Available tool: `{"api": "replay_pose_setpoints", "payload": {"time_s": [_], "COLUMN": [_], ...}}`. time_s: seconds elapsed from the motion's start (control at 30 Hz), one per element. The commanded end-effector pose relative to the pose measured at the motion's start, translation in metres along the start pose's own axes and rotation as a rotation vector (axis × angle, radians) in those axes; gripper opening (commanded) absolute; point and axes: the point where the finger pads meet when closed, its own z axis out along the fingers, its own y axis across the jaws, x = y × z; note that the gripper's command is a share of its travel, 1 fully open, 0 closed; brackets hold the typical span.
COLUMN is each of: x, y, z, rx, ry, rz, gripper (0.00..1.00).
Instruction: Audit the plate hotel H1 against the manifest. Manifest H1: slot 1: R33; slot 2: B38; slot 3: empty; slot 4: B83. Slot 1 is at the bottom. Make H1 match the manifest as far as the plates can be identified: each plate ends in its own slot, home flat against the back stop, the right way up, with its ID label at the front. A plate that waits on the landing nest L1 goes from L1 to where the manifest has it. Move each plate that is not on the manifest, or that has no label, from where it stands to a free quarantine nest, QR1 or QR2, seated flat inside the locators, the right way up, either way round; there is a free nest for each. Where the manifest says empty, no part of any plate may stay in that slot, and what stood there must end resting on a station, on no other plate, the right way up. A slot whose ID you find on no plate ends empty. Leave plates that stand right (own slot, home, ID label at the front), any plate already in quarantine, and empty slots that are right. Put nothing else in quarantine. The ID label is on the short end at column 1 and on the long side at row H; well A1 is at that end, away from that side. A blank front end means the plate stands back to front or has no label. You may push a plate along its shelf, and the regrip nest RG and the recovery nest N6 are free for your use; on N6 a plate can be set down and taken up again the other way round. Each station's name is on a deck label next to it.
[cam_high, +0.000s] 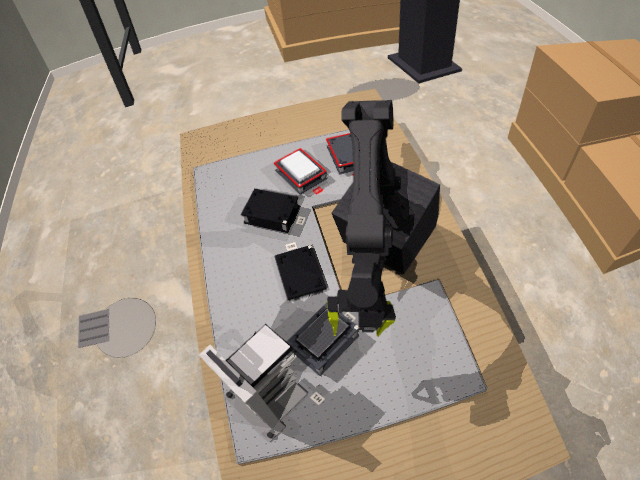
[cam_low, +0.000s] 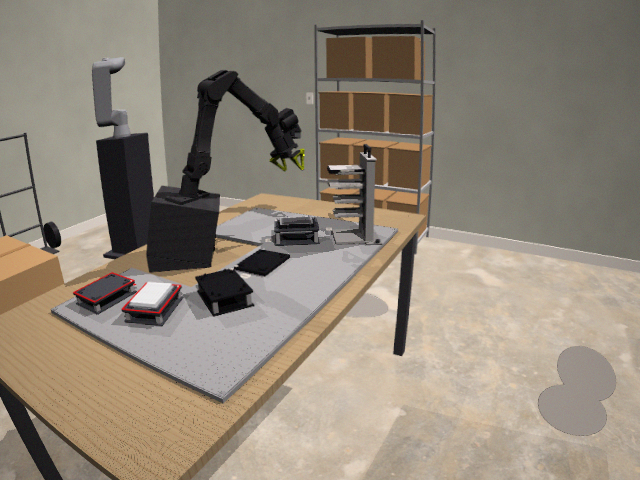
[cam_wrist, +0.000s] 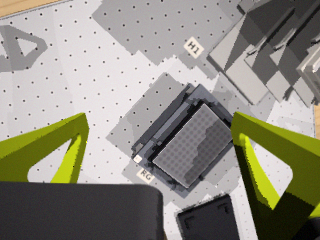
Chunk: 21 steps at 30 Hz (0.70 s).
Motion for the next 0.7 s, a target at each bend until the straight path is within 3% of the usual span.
{"api": "replay_pose_setpoints", "payload": {"time_s": [0.0,0.2,0.33,0.67], "x": [-0.008,-0.024,-0.022,-0.022], "y": [0.012,0.020,0.012,0.013], "z": [0.000,0.006,0.007,0.007], "rx": [-0.054,-0.104,-0.112,-0.197], "ry": [0.042,0.090,0.113,0.195], "rz": [-0.108,-0.229,-0.254,-0.456], "gripper": [1.00,1.00,1.00,1.00]}}
